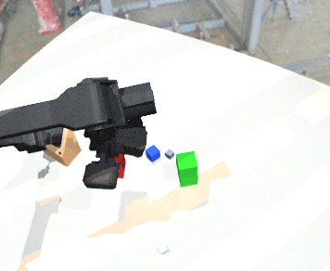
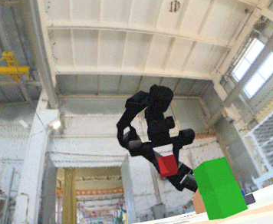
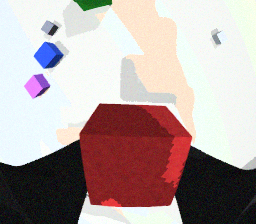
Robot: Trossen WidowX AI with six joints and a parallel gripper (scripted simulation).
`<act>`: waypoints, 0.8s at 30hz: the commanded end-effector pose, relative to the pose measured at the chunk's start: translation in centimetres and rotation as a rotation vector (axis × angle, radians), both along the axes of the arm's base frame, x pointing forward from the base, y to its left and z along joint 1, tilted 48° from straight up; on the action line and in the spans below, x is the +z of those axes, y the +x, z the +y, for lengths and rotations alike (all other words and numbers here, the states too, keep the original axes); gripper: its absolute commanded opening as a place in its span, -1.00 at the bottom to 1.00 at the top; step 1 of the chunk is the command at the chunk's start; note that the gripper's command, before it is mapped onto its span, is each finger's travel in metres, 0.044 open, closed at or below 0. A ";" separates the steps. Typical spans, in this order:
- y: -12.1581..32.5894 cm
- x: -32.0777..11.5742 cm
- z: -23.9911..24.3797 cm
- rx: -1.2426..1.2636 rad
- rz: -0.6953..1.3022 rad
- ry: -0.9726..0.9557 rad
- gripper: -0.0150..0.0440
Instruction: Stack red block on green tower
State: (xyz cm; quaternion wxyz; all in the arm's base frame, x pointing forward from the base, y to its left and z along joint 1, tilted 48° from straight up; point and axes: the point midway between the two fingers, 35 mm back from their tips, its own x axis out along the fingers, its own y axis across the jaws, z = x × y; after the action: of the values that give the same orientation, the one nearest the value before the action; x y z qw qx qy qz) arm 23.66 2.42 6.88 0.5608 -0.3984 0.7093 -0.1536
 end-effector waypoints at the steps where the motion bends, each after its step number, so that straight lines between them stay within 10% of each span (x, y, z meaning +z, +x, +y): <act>1: 1.3 -0.4 0.8 -0.006 -0.004 0.005 -0.49; 24: 9.0 -5.4 5.1 -0.006 -0.009 0.009 -0.49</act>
State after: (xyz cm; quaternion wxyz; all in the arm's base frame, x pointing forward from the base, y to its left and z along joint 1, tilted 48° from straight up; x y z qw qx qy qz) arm 31.89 6.98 2.15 0.5630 -0.3972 0.7083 -0.1536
